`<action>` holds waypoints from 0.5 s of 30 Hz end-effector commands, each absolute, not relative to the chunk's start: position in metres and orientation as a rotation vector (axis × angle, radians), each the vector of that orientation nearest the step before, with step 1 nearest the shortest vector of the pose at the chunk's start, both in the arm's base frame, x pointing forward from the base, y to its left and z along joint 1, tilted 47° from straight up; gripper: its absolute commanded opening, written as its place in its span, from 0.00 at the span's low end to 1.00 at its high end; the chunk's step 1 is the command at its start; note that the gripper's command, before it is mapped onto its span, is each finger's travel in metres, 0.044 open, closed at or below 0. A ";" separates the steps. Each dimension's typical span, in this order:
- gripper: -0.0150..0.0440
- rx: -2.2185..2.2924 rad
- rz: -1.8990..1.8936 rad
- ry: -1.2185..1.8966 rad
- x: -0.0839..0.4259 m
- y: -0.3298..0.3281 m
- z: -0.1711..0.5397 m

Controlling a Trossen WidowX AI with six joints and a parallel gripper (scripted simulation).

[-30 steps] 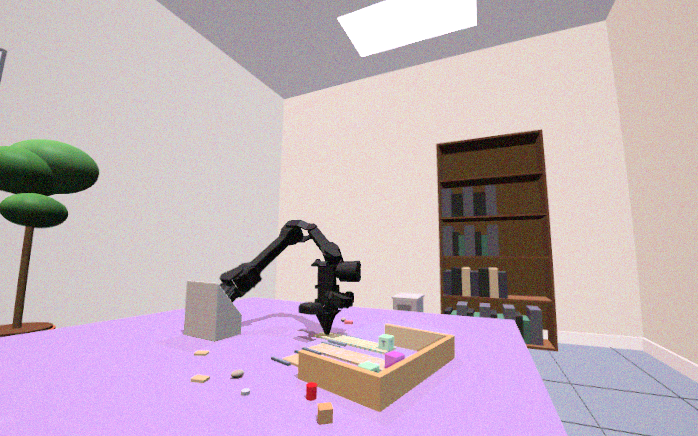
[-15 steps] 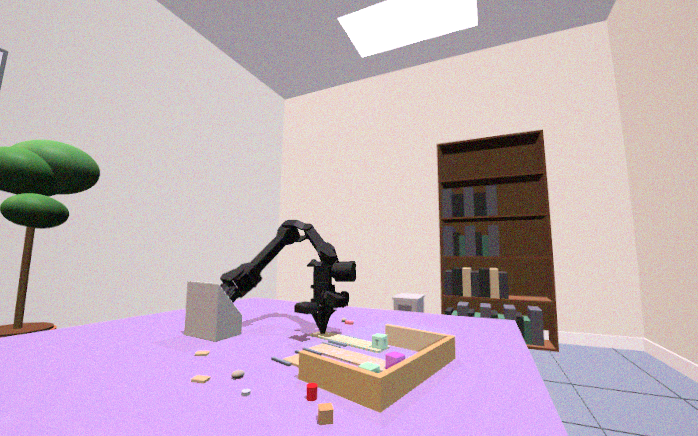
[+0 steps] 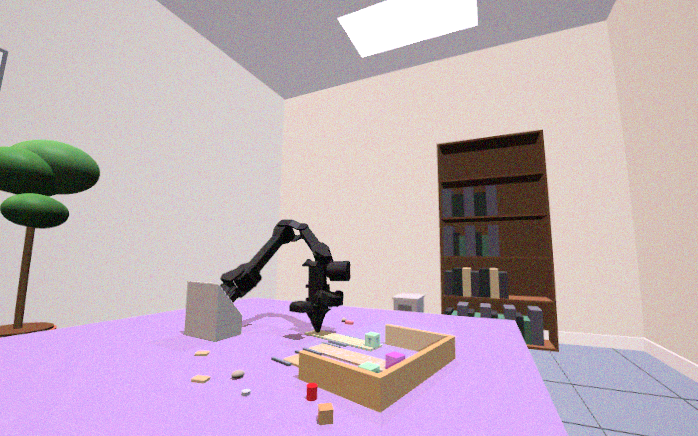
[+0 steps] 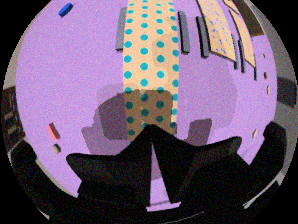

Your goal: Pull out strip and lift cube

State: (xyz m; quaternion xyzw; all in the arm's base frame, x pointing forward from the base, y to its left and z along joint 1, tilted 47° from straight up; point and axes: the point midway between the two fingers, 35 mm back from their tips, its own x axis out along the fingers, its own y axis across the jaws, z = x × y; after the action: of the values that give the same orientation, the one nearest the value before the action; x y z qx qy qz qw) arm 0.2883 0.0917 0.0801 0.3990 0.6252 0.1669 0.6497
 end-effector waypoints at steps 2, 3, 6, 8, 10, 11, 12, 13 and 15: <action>0.25 0.906 0.381 1.449 0.274 0.099 0.076; 0.25 0.906 0.381 1.449 0.272 0.100 0.077; 0.25 0.906 0.381 1.449 0.268 0.101 0.077; 0.25 0.906 0.381 1.449 0.265 0.102 0.078; 0.25 0.906 0.381 1.450 0.262 0.103 0.078; 0.25 0.906 0.381 1.450 0.261 0.104 0.078; 0.25 0.906 0.381 1.450 0.259 0.104 0.079; 0.25 0.906 0.381 1.450 0.258 0.105 0.079; 0.25 0.906 0.381 1.450 0.255 0.106 0.079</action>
State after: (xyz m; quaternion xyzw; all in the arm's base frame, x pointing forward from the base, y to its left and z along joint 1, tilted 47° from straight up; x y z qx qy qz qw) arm 0.2671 0.0993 0.0837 0.3994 0.6249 0.1669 0.6497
